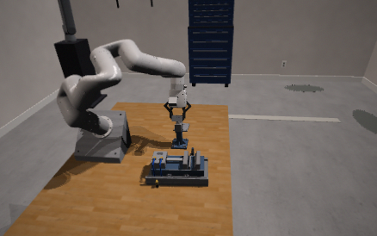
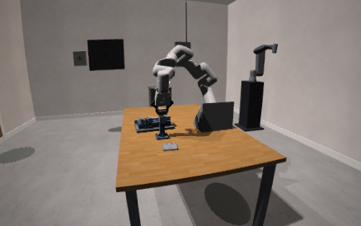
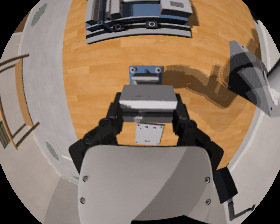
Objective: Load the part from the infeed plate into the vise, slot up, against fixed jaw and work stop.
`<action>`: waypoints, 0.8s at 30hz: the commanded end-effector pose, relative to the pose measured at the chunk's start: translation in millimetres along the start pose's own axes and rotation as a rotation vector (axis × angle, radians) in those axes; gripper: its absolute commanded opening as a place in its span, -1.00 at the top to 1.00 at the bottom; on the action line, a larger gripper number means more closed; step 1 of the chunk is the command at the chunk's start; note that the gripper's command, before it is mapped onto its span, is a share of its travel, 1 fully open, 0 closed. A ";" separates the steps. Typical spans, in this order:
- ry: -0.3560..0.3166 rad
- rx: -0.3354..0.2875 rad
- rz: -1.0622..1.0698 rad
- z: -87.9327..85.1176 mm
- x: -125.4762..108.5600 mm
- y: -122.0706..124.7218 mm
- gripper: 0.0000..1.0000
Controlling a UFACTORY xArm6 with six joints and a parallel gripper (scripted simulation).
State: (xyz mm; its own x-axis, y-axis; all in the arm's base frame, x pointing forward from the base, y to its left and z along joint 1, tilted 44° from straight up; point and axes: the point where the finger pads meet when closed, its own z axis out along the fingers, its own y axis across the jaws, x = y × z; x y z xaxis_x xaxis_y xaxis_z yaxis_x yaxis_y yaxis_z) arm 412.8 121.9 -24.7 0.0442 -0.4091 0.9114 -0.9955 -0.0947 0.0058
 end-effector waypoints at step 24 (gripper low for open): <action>-0.261 0.005 0.001 -1.1 3.1 -1.1 1.00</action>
State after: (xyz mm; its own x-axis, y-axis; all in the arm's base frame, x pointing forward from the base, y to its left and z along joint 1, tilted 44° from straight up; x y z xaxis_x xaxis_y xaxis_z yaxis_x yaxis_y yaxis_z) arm 412.7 120.5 -22.8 0.0632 -0.6011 0.7967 -0.9953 -0.0963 0.0063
